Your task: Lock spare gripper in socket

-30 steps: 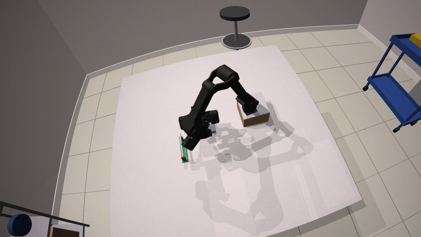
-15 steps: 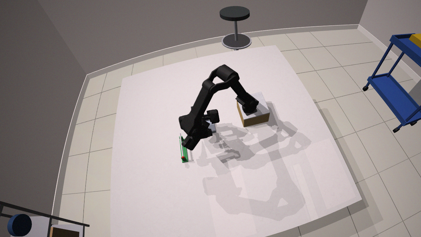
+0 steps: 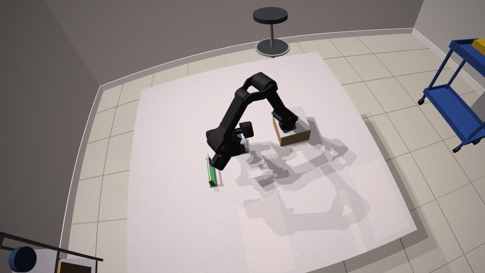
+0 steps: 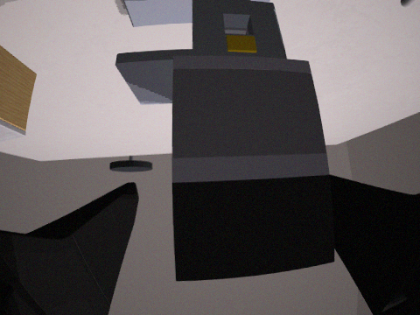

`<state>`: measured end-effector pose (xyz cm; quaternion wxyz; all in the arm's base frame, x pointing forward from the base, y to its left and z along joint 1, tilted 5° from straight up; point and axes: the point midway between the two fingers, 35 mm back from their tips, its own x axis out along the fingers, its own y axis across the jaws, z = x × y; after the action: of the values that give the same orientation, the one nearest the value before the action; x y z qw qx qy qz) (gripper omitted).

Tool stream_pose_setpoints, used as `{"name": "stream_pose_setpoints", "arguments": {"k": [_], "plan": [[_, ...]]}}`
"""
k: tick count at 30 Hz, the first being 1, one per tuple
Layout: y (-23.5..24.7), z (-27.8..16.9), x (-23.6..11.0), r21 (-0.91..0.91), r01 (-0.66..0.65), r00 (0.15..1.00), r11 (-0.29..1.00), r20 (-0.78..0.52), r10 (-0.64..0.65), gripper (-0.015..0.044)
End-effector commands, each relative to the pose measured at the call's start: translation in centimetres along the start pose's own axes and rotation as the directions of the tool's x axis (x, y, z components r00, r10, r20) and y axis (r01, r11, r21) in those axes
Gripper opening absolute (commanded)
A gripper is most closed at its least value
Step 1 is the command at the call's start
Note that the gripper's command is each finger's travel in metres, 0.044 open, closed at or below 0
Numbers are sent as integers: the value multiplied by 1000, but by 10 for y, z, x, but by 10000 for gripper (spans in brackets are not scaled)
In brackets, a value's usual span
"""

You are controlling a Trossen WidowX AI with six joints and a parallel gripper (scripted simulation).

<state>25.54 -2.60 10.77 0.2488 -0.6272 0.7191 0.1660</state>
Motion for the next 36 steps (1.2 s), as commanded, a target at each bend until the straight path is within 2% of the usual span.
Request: {"name": "stream_pose_setpoints", "arguments": {"k": [1,13,36], "plan": [[0,-8,-5,3,2,1000,1000,2,-2,440],[5,-25,-10,-26,-12,1000,1000,-14,12,440],[9,-56,-24,-26,71,996,997,47,-69,440]]}}
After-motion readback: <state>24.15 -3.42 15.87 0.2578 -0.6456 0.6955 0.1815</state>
